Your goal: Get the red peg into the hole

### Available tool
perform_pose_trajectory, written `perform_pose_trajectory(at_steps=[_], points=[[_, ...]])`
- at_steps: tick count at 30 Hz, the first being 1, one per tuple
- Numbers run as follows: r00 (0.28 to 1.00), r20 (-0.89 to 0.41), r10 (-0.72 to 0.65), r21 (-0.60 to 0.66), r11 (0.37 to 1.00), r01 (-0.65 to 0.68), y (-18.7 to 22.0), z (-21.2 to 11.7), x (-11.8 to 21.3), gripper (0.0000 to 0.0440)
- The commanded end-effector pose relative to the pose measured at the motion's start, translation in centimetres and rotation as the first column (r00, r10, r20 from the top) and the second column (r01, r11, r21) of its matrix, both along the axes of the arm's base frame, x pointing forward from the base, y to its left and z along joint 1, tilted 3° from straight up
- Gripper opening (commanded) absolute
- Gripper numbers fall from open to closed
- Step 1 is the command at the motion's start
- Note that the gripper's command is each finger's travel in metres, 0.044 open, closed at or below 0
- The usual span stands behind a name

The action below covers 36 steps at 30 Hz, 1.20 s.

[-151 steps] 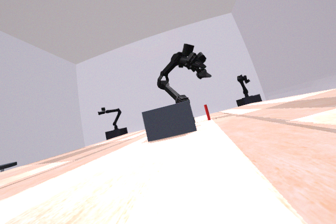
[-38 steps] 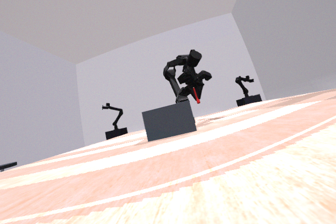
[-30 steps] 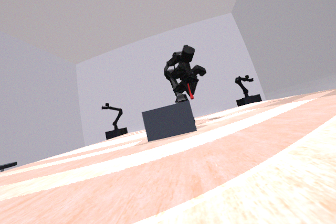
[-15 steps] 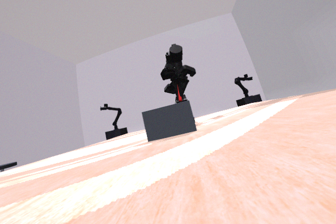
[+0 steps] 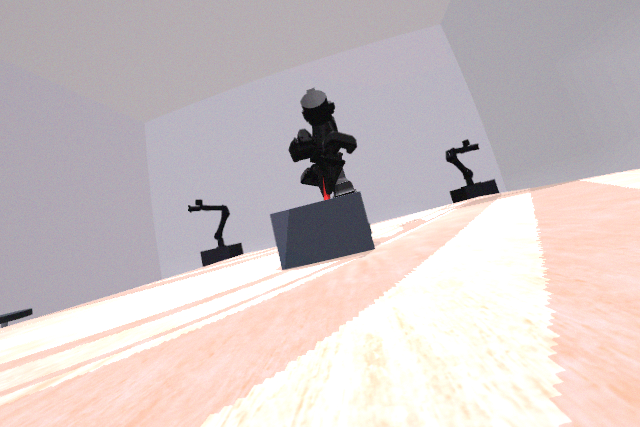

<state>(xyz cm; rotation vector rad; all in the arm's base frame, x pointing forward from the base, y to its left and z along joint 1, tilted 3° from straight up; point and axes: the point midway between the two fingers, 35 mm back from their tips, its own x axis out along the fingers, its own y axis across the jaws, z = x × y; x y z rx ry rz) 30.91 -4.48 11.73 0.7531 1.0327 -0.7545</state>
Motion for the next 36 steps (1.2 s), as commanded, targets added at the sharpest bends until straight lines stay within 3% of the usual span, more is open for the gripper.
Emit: perform_pose_trajectory(at_steps=[1, 14, 20, 22, 36], points=[[1.0, -0.008, -0.011, 0.013, 1.0, 0.011, -0.8, -0.6, 0.7, 0.001], [0.996, -0.084, -0.012, 0.04, 0.999, 0.015, -1.9, -3.9, 1.5, 0.0014], [0.993, -0.119, 0.012, 0.032, 0.999, -0.008, -2.4, -4.9, 1.8, 0.0139], [0.99, -0.139, 0.025, 0.028, 0.999, -0.021, -2.5, -5.1, 1.7, 0.0162], [0.976, -0.205, 0.079, 0.024, 0.997, -0.076, -2.5, -4.6, 2.9, 0.0142]])
